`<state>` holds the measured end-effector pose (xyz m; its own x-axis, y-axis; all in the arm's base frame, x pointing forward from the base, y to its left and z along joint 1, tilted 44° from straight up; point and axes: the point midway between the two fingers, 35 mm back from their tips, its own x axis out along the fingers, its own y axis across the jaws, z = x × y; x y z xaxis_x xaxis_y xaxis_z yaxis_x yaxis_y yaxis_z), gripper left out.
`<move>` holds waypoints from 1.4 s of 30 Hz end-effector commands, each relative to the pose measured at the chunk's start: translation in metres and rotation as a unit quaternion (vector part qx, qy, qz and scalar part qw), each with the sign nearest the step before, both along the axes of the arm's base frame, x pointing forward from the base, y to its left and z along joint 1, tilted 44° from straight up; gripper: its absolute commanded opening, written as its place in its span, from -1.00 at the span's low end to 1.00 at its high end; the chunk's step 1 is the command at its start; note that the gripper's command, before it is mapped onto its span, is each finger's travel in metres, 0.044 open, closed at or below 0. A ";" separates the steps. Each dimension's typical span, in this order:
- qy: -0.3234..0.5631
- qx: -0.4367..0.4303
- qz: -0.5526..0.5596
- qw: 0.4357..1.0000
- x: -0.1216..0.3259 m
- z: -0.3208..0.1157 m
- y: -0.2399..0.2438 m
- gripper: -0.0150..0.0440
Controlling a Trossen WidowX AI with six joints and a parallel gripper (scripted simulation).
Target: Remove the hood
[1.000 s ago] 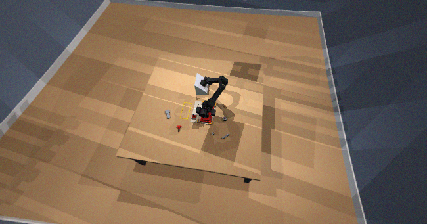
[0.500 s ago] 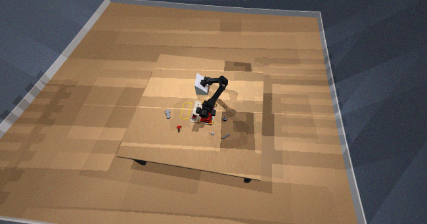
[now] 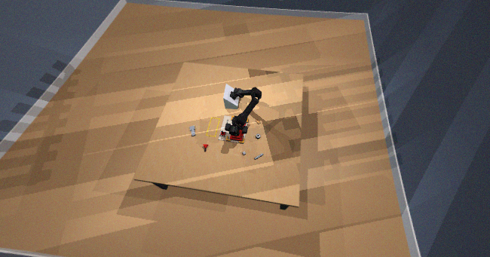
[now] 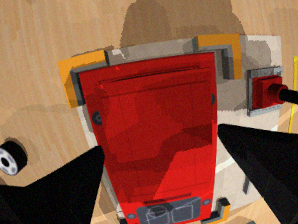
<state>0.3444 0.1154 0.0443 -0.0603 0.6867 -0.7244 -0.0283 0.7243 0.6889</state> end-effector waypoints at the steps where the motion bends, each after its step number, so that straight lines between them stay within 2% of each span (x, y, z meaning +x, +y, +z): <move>1: 0.001 0.002 -0.001 1.000 0.000 -0.001 0.002 1.00; 7: 0.001 0.002 -0.001 1.000 0.000 -0.004 0.004 1.00; 11: 0.000 0.000 0.000 1.000 0.000 -0.002 0.002 0.64; 20: 0.000 0.000 0.000 1.000 0.000 -0.002 0.002 0.44; 30: 0.000 0.000 0.000 1.000 0.000 0.001 -0.001 -0.45; 31: 0.000 0.000 0.000 1.000 0.000 0.001 -0.001 -0.49; 42: 0.000 0.000 0.000 1.000 0.001 0.007 -0.006 -0.49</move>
<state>0.3438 0.1121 0.0485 -0.0662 0.6882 -0.7225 -0.0253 0.7227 0.6907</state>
